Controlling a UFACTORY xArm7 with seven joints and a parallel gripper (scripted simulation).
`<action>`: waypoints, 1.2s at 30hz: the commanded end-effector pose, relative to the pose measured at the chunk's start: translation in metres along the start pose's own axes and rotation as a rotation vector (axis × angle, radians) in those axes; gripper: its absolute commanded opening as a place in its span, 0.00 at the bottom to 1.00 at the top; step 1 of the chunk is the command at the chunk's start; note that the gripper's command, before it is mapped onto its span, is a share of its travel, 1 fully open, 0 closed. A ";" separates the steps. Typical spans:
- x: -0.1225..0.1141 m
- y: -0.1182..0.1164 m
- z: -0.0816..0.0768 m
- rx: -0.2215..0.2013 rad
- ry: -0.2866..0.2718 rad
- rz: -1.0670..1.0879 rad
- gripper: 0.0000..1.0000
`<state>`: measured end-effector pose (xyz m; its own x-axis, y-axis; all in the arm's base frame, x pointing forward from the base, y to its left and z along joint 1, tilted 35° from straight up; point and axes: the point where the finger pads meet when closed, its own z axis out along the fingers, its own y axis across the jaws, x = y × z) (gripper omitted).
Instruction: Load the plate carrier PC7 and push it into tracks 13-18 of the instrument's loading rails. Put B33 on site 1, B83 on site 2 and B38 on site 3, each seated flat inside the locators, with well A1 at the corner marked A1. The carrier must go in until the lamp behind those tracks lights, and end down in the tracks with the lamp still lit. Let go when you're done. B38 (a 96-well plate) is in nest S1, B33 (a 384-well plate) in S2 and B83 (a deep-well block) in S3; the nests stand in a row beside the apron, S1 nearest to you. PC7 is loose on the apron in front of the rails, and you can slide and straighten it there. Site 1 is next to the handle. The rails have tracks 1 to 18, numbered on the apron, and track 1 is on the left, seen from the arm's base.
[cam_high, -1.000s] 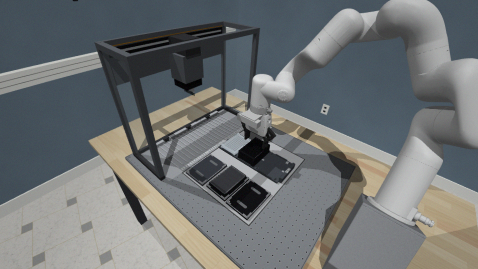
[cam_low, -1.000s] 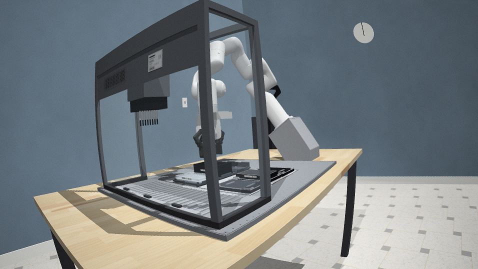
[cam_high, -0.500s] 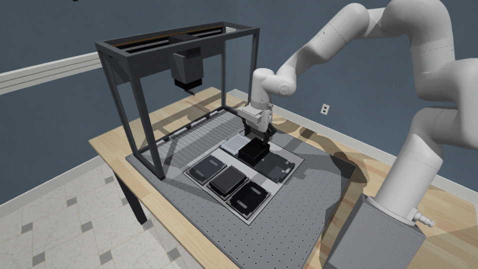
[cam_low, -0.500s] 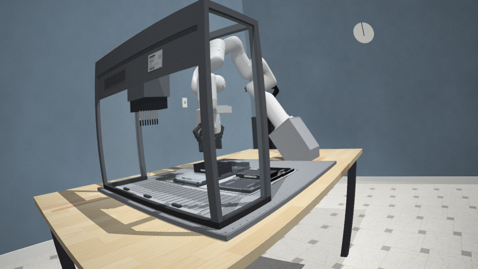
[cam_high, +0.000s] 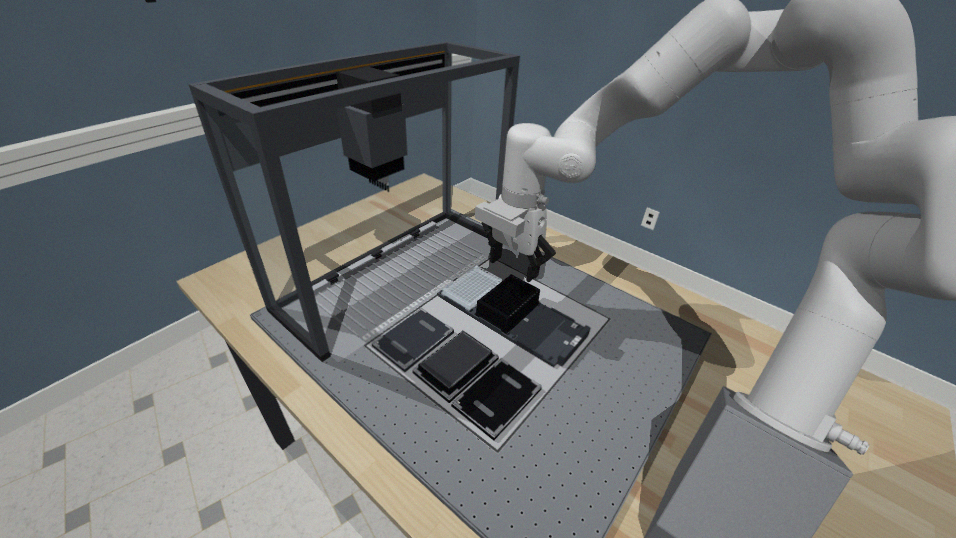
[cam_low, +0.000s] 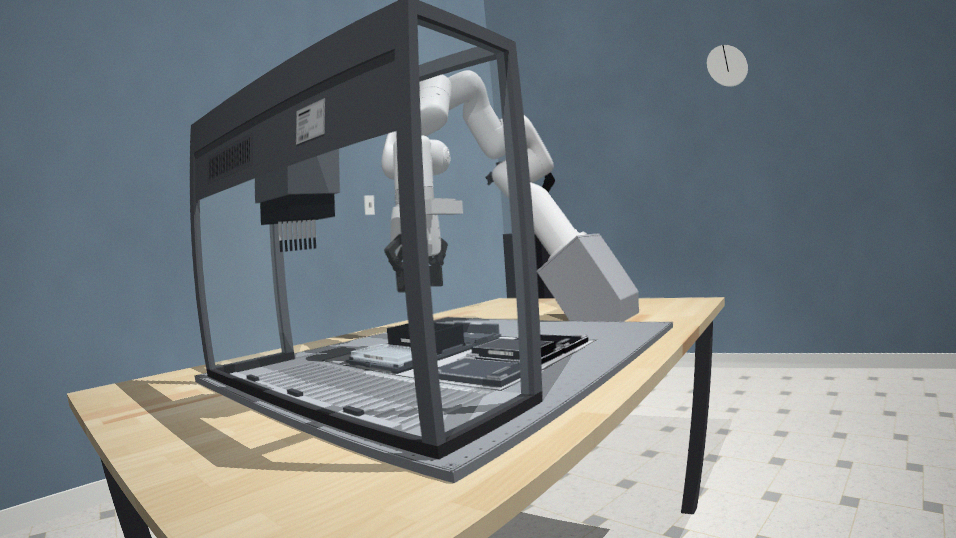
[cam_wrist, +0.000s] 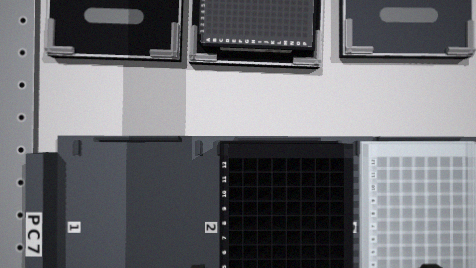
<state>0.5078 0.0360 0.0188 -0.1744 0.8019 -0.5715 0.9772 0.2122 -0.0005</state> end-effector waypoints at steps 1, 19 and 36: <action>0.001 0.002 -0.006 -0.004 0.002 0.000 1.00; 0.001 0.001 -0.033 -0.004 0.002 0.000 1.00; 0.006 0.001 -0.037 -0.004 0.002 0.033 1.00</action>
<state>0.5035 0.0559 0.0481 -0.1729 0.8023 -0.5714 0.9775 0.2110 0.0004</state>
